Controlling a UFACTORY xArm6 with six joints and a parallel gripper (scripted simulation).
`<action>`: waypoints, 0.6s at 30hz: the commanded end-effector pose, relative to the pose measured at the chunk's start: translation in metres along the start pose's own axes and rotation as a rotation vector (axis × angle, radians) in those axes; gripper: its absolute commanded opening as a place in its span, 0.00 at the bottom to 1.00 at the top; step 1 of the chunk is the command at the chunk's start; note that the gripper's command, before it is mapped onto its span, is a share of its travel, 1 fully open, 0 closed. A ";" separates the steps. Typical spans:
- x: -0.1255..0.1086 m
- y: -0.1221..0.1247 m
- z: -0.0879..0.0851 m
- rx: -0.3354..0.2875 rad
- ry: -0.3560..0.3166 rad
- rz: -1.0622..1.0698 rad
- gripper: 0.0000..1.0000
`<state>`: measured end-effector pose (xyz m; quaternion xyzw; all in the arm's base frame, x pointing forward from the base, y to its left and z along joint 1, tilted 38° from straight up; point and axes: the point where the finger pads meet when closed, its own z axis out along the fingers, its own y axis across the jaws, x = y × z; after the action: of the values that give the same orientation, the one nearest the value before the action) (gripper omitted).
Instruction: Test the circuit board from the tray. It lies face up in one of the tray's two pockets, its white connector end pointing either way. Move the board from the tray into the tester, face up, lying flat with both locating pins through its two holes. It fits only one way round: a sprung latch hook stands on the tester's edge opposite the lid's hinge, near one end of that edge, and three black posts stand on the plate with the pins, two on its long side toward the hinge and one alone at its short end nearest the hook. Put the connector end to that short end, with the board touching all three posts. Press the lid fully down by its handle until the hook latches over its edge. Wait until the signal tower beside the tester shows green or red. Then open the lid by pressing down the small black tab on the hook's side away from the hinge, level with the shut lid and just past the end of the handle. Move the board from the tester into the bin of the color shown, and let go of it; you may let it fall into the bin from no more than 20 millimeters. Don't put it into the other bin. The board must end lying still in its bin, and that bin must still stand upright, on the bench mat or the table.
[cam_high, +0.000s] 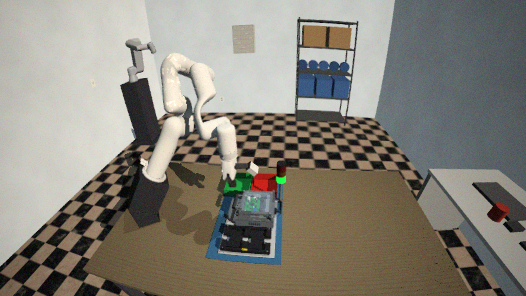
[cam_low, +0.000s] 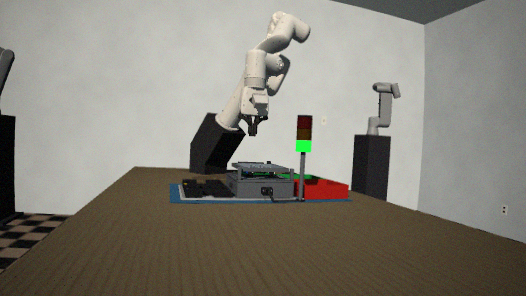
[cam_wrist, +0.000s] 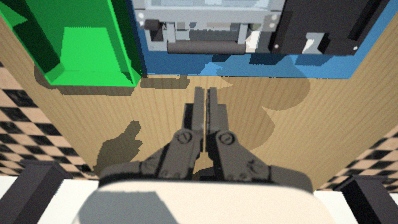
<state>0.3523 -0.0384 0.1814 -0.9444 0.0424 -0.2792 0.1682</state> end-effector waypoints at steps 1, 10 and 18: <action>0.001 0.000 -0.001 -0.001 0.002 -0.001 0.00; 0.001 -0.022 -0.001 -0.001 0.002 -0.001 0.00; 0.001 -0.048 -0.001 -0.001 0.002 -0.001 0.00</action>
<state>0.3519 -0.0015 0.1947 -0.9434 0.0400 -0.2807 0.1718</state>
